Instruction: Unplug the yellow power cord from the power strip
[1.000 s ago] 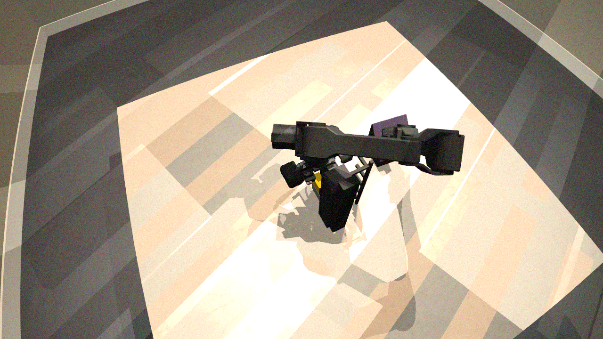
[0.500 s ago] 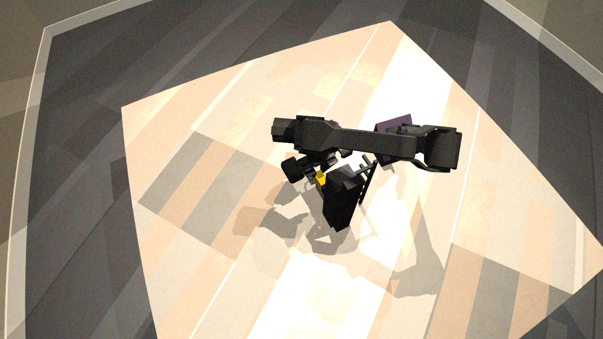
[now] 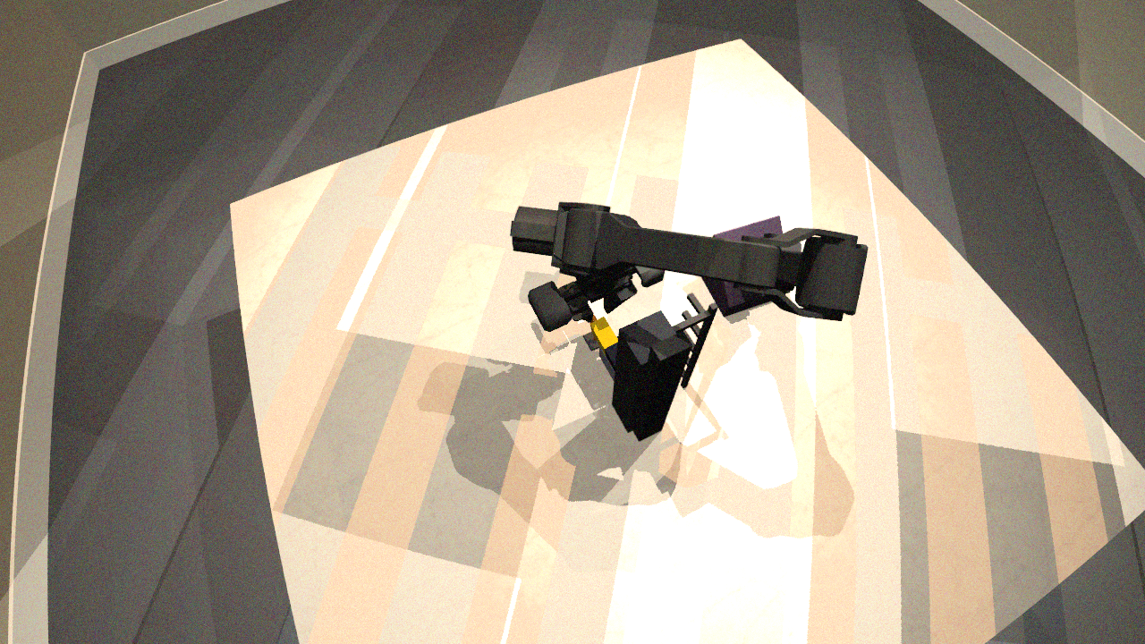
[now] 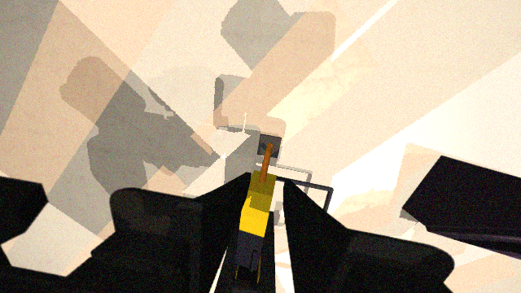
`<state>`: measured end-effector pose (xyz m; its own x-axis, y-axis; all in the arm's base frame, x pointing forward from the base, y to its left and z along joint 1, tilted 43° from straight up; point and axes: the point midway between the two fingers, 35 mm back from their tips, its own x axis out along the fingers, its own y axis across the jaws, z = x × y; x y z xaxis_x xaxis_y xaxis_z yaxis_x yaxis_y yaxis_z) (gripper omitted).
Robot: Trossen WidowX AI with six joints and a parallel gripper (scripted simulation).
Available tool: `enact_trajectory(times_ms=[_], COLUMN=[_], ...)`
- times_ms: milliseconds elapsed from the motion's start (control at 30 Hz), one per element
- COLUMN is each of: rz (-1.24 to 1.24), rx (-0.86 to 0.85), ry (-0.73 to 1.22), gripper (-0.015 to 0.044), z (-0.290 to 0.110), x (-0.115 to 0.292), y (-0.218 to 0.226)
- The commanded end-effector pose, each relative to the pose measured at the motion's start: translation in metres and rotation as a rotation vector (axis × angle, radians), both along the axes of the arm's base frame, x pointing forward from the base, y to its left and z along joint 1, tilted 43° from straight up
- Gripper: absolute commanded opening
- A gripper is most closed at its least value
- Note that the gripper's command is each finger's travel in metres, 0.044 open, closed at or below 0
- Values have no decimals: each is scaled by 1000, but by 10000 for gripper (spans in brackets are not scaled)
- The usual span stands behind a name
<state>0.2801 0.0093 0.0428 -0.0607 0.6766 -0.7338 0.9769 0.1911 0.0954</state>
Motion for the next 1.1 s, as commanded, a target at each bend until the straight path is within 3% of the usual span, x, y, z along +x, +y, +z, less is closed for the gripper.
enact_trajectory(times_ms=[0,1067], rz=[-2,-14], rx=[5,1], ry=[1,-1], gripper=[160,160], z=[1,20], x=[0,-4], y=[1,10])
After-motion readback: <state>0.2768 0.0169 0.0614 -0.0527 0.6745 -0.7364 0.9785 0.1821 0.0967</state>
